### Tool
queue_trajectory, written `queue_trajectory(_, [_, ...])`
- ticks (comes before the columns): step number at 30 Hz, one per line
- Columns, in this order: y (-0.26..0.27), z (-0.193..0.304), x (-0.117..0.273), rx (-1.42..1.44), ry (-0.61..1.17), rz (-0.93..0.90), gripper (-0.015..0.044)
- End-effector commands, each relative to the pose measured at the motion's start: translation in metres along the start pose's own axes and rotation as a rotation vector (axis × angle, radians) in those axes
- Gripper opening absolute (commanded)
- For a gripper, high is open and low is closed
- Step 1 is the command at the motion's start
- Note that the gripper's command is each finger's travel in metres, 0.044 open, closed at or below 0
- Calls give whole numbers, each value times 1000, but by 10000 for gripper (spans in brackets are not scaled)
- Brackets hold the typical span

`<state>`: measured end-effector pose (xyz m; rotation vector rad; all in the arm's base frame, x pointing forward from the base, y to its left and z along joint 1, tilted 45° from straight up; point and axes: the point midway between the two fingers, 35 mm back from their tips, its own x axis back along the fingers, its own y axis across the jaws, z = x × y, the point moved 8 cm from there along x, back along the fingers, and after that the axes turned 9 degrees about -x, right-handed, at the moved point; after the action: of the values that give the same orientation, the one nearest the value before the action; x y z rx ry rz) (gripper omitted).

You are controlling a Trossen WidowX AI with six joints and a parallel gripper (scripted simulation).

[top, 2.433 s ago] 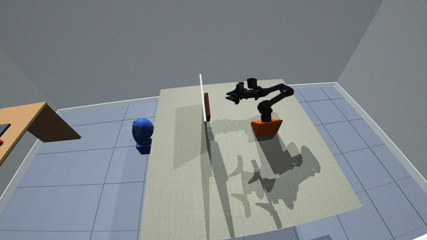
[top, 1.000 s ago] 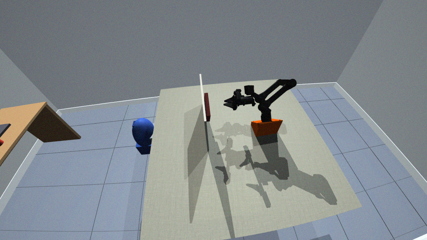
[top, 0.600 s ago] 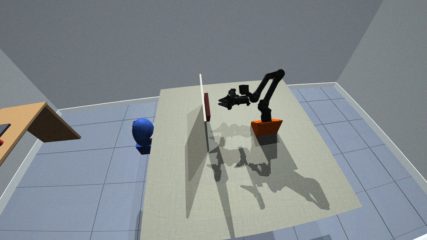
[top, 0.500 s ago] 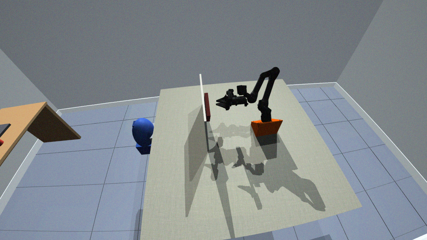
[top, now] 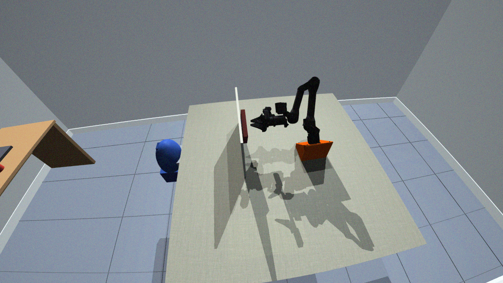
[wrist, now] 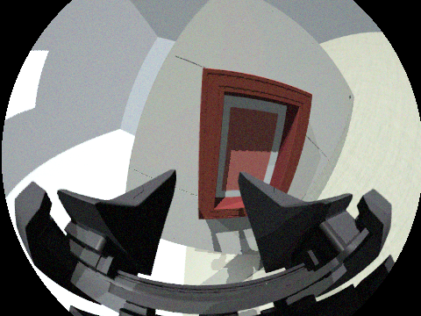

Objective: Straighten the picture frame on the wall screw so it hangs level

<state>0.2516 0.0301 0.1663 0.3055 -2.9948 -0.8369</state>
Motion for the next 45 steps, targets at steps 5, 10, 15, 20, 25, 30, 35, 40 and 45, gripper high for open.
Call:
queue_trajectory(5, [0, -1, -5, 4, -3, 1, 260])
queue_trajectory(10, [0, -1, -13, 4, -4, 1, 260])
queue_trajectory(15, [0, -2, -21, 4, -4, 1, 260])
queue_trajectory(20, [0, -2, -29, 4, -4, 1, 260])
queue_trajectory(25, [0, -1, -37, 4, -5, 1, 260])
queue_trajectory(30, [0, -1, -41, 4, -5, 1, 260])
queue_trajectory(35, [0, -1, -41, 4, -5, 1, 260])
queue_trajectory(40, [0, -1, -41, 4, -5, 1, 260])
queue_trajectory(45, [0, -1, -41, 4, -5, 1, 260])
